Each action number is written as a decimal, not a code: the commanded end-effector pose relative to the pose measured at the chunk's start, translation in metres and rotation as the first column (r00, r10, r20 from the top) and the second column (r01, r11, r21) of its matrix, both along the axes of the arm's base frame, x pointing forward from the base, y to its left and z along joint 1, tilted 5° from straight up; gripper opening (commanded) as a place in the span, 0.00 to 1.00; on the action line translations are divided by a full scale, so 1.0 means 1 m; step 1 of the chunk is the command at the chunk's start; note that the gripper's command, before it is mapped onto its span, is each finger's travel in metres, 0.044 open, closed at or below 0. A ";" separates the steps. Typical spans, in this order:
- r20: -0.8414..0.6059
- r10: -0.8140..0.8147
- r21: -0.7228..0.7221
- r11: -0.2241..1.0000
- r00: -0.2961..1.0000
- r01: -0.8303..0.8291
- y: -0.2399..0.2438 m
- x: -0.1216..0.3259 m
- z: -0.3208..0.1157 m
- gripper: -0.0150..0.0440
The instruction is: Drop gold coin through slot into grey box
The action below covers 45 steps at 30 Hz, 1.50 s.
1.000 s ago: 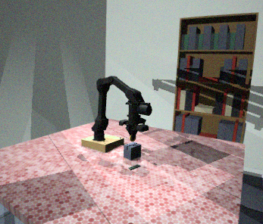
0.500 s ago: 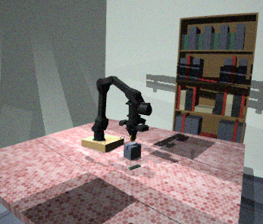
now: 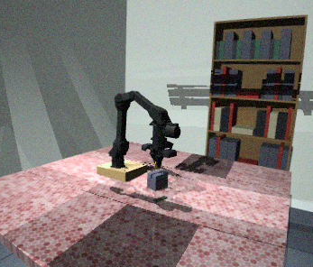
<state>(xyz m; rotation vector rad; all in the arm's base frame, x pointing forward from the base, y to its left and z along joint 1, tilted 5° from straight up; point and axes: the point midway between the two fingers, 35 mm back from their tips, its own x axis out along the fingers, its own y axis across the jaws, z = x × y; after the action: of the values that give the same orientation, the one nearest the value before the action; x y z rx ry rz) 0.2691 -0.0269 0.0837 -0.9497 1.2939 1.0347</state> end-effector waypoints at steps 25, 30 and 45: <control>-0.007 -0.006 0.001 1.000 1.000 0.006 0.001 -0.002 -0.011 0.25; -0.007 -0.006 0.001 1.000 1.000 0.006 0.001 -0.002 -0.012 0.25; 0.000 0.000 0.000 1.000 1.000 0.000 0.001 0.000 -0.013 0.43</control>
<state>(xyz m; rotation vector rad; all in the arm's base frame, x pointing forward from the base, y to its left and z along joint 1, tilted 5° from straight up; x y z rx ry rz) 0.2692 -0.0262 0.0708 -0.9492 1.2942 1.0347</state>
